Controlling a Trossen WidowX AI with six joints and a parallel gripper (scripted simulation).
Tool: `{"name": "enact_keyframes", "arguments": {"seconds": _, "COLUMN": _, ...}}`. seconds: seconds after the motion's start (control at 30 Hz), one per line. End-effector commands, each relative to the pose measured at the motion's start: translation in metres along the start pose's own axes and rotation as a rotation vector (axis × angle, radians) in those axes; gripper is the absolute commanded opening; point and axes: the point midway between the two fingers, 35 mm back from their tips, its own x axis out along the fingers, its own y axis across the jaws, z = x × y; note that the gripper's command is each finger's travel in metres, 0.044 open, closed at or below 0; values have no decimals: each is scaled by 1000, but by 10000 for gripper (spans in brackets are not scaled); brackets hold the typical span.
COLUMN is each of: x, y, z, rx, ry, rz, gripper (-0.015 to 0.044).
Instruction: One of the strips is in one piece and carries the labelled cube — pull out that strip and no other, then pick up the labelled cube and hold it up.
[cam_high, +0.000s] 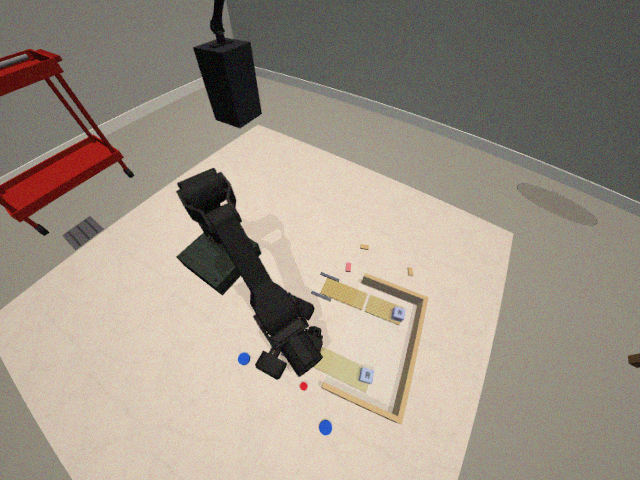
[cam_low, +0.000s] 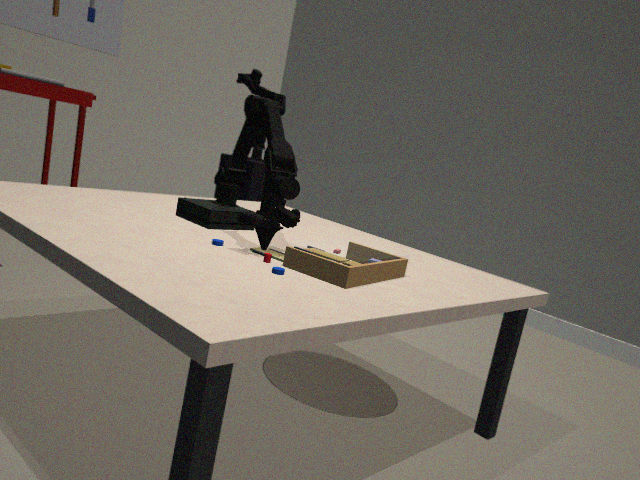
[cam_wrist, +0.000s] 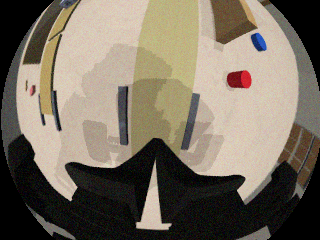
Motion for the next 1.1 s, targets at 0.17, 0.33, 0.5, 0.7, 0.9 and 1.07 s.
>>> {"name": "enact_keyframes", "arguments": {"seconds": 0.17, "x": 5, "y": 1, "z": -20, "rx": 1, "ry": 24, "rz": 7, "gripper": 0}}
{"name": "enact_keyframes", "arguments": {"seconds": 0.33, "x": 5, "y": 0, "z": -28, "rx": 1, "ry": 24, "rz": 7, "gripper": 0}}
{"name": "enact_keyframes", "arguments": {"seconds": 0.5, "x": 6, "y": 0, "z": -35, "rx": 1, "ry": 25, "rz": 7, "gripper": 0}}
{"name": "enact_keyframes", "arguments": {"seconds": 0.7, "x": 5, "y": 0, "z": -45, "rx": 1, "ry": 25, "rz": 7, "gripper": 0}}
{"name": "enact_keyframes", "arguments": {"seconds": 0.9, "x": 5, "y": 0, "z": -54, "rx": 1, "ry": 26, "rz": 7, "gripper": 0}}
{"name": "enact_keyframes", "arguments": {"seconds": 1.07, "x": 5, "y": -1, "z": -62, "rx": 1, "ry": 27, "rz": 7, "gripper": 0}}
